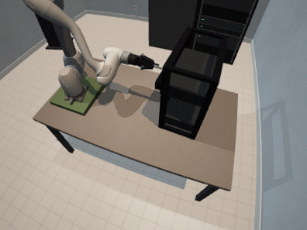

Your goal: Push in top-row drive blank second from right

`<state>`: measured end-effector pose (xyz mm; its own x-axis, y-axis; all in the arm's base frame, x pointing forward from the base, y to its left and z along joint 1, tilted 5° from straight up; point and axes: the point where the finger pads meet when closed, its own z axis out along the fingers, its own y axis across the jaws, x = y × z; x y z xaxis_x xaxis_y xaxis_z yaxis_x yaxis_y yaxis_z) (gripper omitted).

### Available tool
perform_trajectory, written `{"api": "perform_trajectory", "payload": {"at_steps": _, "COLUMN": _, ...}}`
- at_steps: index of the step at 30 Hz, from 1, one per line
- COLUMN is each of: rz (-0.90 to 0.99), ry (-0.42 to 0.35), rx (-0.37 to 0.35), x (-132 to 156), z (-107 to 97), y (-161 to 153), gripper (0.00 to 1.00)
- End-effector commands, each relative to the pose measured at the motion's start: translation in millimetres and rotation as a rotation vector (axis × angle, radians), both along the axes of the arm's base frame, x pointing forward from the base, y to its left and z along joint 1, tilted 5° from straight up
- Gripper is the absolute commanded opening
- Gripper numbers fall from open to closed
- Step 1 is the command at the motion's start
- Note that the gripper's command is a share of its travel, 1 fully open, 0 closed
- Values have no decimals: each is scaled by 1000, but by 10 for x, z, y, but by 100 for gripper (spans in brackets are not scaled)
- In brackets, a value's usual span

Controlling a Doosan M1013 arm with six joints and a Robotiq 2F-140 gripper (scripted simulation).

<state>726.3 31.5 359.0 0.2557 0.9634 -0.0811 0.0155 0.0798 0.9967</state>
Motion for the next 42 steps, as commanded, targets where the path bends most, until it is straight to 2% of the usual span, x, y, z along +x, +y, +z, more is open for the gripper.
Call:
{"api": "perform_trajectory", "payload": {"at_steps": 1, "rz": 2, "ry": 0, "rx": 0, "x": 68, "z": 1, "y": -10, "gripper": 0}}
{"api": "perform_trajectory", "payload": {"at_steps": 42, "rz": 2, "ry": 0, "rx": 0, "x": 285, "z": -5, "y": -68, "gripper": 0}}
